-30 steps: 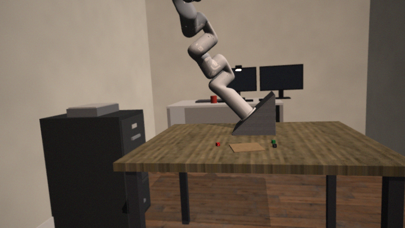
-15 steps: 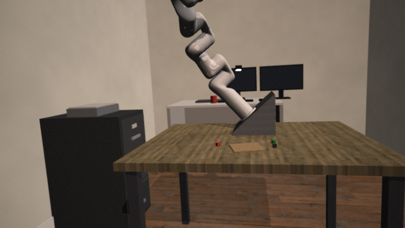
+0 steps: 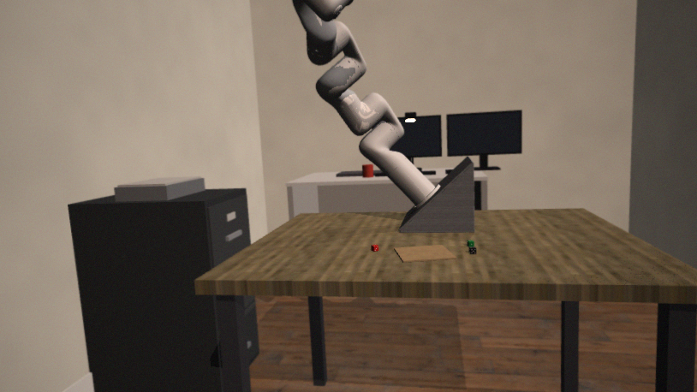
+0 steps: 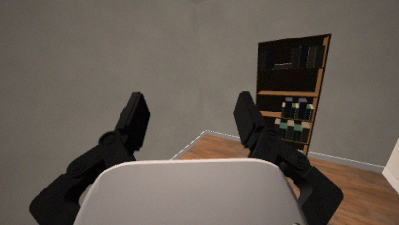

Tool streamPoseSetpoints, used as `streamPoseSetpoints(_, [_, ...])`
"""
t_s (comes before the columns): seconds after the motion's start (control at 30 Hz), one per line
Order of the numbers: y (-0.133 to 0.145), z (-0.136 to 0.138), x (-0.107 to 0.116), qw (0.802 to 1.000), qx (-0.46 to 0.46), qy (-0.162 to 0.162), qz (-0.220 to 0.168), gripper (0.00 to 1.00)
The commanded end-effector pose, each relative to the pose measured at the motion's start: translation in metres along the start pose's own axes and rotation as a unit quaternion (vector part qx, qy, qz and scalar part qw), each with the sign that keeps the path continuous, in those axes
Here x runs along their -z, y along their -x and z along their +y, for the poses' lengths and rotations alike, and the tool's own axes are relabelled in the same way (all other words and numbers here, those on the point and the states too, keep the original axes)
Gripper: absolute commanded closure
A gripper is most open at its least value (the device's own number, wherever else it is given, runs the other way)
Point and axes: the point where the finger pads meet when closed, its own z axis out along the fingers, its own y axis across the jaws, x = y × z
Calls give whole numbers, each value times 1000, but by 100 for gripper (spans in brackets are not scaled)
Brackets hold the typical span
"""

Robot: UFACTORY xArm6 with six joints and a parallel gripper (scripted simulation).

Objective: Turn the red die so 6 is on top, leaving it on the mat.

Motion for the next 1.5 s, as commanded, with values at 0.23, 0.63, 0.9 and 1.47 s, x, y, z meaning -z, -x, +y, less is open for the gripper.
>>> streamPoseSetpoints(0.23, [-2, 1, 0, 1000, -1, 4, 1, 0])
streamPoseSetpoints(0.63, [27, 17, -2, 999, -16, 34, -38, 0])
streamPoseSetpoints(0.9, [93, 47, 6, 987, -45, 92, -125, 0])
streamPoseSetpoints(1.47, [163, 70, 28, 963, -69, 145, -217, 0])
